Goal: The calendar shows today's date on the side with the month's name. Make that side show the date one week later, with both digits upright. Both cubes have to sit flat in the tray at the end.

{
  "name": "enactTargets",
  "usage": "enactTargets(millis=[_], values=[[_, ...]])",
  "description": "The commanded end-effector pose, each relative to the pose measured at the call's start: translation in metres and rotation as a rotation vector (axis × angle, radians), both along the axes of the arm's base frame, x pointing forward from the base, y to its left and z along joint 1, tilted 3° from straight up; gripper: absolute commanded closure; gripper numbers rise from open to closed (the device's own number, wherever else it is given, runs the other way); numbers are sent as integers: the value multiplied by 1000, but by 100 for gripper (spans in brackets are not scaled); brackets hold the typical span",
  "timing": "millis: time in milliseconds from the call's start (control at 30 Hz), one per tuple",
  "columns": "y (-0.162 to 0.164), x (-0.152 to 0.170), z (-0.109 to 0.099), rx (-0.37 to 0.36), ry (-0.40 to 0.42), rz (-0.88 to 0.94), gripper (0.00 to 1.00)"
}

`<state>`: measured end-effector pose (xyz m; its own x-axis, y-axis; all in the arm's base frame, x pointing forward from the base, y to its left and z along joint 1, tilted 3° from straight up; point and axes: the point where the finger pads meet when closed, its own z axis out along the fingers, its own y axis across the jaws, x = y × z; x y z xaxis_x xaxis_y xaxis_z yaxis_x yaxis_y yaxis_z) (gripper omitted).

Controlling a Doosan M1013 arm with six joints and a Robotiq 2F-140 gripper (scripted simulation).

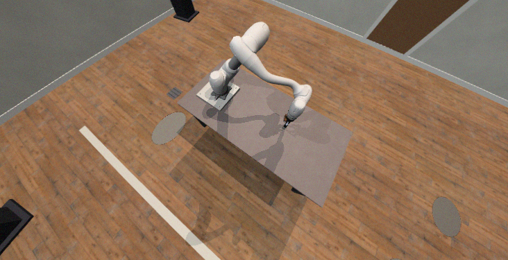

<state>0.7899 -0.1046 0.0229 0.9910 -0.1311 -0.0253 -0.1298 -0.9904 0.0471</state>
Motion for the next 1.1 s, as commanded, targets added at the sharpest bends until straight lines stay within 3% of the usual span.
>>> enactTargets(millis=[0, 533, 833, 933, 1067], values=[[0, 0, 2, 0, 0, 0, 65], [2, 1, 39, 0, 0, 0, 65], [2, 1, 41, -1, -5, 0, 65], [2, 1, 40, -7, -56, 3, 65], [2, 0, 39, -24, -182, 9, 65]])
